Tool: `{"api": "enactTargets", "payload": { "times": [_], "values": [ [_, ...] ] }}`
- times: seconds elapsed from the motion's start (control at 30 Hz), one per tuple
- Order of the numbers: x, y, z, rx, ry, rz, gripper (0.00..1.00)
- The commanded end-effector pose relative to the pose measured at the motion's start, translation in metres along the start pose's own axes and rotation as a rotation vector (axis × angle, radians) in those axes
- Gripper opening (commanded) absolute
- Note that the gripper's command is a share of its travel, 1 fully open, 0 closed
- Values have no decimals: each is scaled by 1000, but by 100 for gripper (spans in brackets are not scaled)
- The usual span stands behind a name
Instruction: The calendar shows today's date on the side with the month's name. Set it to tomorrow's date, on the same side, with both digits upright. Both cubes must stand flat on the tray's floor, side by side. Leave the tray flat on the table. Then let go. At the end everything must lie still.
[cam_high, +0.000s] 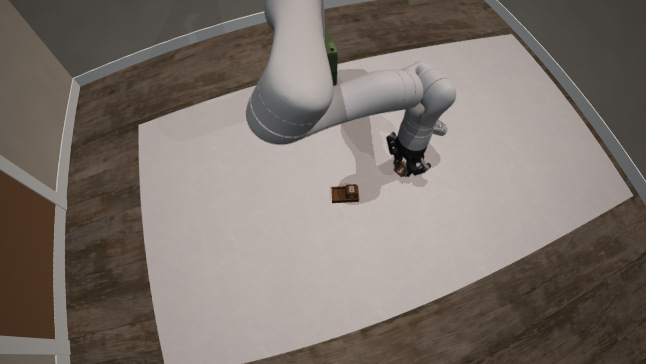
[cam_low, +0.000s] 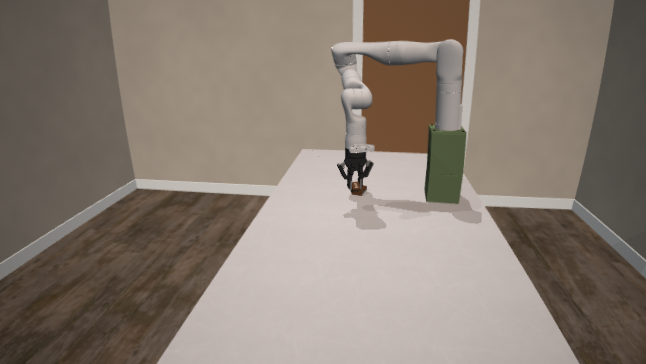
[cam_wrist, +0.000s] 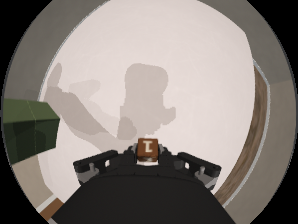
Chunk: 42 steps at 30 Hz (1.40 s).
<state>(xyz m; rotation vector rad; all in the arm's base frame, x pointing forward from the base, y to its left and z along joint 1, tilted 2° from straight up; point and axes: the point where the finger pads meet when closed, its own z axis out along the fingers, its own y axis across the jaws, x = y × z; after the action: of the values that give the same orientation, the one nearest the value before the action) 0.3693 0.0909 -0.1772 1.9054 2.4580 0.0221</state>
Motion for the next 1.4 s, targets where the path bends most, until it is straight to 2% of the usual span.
{"api": "enactTargets", "payload": {
  "times": [0.0, 0.3, 0.5, 0.57, 0.63, 0.93, 1.37],
  "values": [
    [-5, 1, -1, -3, -1, 11, 26],
    [-5, -1, 0, 6, 32, 9, 26],
    [-6, -3, 2, 16, 107, 7, 26],
    [-6, -3, 2, 16, 107, 7, 26],
    [-6, -3, 2, 17, 137, 7, 26],
    [-8, 0, 0, 1, 244, 10, 26],
    [-8, 1, -1, -3, 263, 10, 26]
  ]
}}
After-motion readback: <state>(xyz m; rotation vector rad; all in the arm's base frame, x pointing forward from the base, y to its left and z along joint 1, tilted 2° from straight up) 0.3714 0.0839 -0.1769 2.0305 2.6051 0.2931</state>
